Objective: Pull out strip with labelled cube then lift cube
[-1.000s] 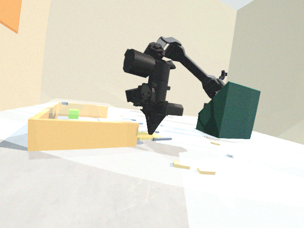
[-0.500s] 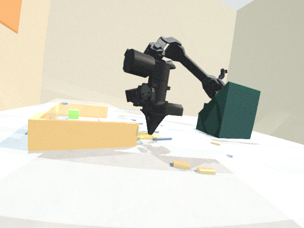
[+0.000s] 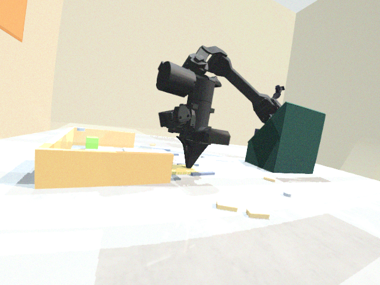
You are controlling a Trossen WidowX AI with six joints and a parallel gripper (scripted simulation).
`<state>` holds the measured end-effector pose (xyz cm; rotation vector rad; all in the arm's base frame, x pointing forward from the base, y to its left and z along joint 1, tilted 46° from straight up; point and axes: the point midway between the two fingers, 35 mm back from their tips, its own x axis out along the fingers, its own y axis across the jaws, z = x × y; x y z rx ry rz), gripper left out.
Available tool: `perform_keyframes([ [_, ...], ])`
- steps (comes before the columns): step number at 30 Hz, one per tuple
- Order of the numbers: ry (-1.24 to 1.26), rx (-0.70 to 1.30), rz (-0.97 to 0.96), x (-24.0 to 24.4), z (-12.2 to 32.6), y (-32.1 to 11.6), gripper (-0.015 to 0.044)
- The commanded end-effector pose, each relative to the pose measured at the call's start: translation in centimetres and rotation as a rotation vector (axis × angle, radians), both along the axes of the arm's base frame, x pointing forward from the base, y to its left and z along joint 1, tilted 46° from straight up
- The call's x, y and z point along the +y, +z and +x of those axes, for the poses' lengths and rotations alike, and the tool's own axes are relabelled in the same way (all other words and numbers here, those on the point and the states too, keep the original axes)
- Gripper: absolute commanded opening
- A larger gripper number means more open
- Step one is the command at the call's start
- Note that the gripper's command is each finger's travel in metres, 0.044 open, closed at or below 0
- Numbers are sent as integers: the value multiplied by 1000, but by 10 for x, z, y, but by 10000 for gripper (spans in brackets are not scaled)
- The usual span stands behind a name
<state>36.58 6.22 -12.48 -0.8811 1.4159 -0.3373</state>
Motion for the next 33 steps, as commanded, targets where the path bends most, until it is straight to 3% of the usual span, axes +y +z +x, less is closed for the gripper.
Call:
perform_keyframes([
  [1,-8,16,-9,-8,-12,-2,0],
  [33,-8,19,-10,-24,-57,2,0],
])
